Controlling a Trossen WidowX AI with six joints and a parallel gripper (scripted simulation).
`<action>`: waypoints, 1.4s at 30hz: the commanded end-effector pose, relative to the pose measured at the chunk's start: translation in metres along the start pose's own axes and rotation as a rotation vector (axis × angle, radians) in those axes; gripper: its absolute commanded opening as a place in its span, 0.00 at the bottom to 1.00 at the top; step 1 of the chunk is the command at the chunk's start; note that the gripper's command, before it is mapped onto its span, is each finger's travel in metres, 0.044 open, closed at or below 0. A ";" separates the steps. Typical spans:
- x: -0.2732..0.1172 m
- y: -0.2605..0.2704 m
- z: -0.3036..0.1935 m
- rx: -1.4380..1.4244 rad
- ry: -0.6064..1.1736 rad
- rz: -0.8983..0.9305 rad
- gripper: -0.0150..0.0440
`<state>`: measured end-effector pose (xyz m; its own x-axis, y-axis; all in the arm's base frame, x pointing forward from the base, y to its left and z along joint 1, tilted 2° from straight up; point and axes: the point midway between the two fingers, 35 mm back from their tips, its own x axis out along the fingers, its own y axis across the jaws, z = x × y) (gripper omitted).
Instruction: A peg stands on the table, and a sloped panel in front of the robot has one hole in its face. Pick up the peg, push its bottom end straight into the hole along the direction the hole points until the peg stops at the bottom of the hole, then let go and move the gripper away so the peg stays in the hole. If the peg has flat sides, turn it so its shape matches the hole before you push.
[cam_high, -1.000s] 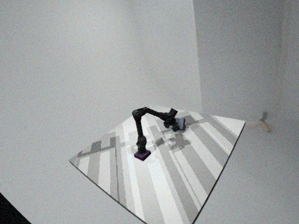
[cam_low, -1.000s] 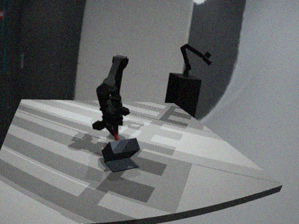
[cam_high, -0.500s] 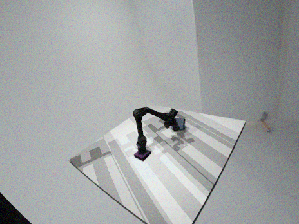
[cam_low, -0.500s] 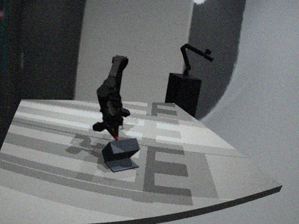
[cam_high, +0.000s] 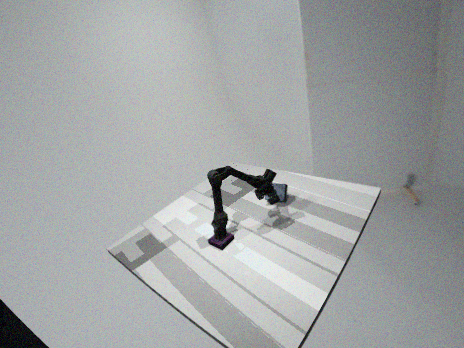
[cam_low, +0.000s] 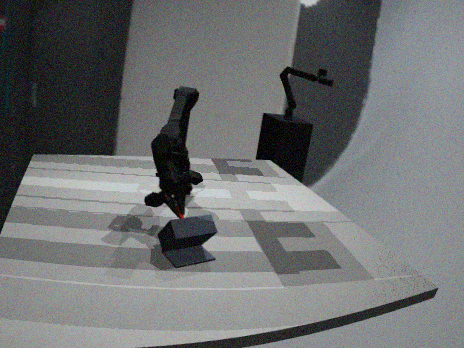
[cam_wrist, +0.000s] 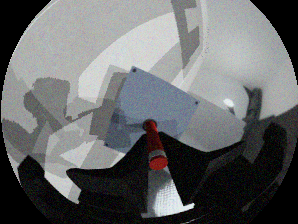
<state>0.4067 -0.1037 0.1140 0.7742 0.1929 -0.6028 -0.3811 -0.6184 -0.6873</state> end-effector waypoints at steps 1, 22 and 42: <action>0.003 0.001 -0.001 0.005 0.003 0.003 0.25; 0.013 0.001 -0.001 0.005 0.003 0.002 0.25; 0.013 0.001 0.000 0.000 0.000 -0.001 0.70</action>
<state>0.4161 -0.1017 0.1054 0.7735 0.1928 -0.6037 -0.3824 -0.6177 -0.6872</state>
